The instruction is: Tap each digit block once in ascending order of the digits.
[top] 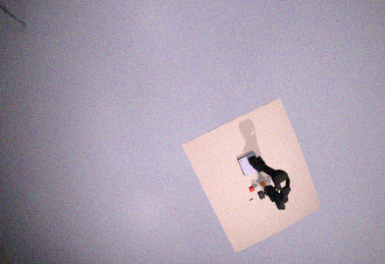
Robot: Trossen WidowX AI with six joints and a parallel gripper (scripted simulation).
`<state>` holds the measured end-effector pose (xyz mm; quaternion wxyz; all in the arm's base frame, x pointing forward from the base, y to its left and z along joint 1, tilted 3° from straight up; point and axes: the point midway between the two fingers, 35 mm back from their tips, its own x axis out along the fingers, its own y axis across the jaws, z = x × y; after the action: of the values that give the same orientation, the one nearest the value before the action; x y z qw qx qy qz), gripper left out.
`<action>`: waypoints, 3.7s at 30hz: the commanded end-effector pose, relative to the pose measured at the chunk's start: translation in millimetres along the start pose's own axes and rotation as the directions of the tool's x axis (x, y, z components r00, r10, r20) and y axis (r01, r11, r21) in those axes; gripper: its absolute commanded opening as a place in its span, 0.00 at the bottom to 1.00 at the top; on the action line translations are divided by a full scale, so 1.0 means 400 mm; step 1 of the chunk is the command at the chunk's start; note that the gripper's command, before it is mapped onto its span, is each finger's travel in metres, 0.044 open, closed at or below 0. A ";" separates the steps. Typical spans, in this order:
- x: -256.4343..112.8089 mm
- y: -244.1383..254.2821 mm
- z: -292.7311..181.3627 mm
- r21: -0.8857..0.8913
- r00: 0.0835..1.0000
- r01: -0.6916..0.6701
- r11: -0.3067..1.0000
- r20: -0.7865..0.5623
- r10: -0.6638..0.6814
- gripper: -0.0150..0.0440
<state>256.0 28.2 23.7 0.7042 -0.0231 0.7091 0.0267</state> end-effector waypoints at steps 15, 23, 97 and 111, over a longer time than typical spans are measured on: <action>0.068 -0.002 -0.012 -0.006 1.000 0.002 1.000 -0.014 -0.002 0.29; 0.008 -0.002 -0.009 -0.008 1.000 0.003 1.000 -0.012 -0.003 0.29; 0.066 0.271 0.203 -0.006 1.000 -0.007 1.000 -0.007 0.007 0.29; -0.068 0.272 0.210 -0.006 1.000 -0.007 1.000 -0.007 0.007 0.29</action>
<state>329.6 141.7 29.6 0.7011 -0.0256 0.7119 0.0321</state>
